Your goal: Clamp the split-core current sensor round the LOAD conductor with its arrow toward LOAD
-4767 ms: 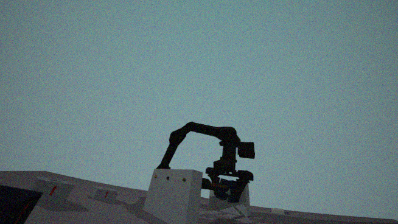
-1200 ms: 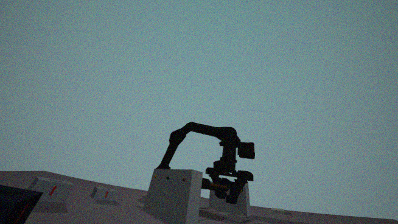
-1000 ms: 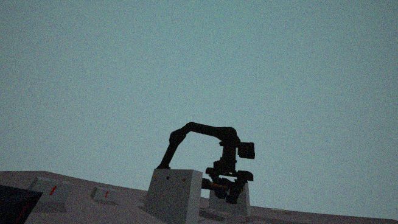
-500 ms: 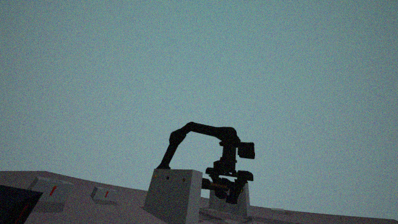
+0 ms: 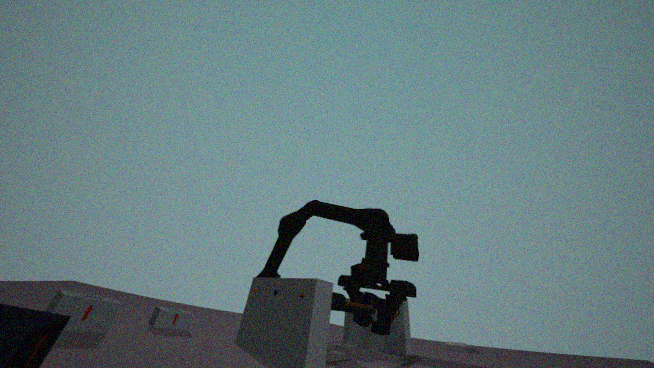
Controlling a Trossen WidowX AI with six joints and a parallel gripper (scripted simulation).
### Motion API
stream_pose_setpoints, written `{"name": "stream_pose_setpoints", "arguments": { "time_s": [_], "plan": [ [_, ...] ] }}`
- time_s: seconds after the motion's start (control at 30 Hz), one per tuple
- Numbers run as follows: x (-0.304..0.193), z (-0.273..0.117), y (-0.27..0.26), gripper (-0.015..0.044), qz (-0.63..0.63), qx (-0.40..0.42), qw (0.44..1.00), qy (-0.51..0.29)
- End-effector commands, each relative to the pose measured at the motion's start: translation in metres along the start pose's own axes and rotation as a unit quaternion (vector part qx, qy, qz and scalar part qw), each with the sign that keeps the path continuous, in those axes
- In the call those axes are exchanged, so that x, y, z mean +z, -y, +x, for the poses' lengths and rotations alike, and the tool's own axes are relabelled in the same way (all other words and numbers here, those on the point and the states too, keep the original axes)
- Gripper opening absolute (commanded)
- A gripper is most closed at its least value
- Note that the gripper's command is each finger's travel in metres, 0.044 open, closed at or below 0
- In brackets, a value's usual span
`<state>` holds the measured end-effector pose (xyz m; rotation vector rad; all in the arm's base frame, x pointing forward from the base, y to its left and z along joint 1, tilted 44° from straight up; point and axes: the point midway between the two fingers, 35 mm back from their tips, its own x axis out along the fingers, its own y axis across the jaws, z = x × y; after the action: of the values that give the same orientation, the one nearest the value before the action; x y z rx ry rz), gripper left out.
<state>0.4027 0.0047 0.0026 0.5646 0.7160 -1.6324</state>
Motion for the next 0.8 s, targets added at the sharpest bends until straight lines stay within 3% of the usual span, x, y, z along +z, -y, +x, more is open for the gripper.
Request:
{"name": "stream_pose_setpoints", "arguments": {
  "time_s": [0.0, 0.33, 0.77],
  "plan": [
    [0.0, 0.0, 0.0, 0.0, 0.0, 0.0, 1.0, 0.0],
    [-0.001, -0.001, -0.001, 0.0, -0.001, 0.018, 1.0, -0.002],
    [-0.001, -0.013, 0.0, 0.0, -0.005, 0.173, 0.985, -0.004]
  ]
}}
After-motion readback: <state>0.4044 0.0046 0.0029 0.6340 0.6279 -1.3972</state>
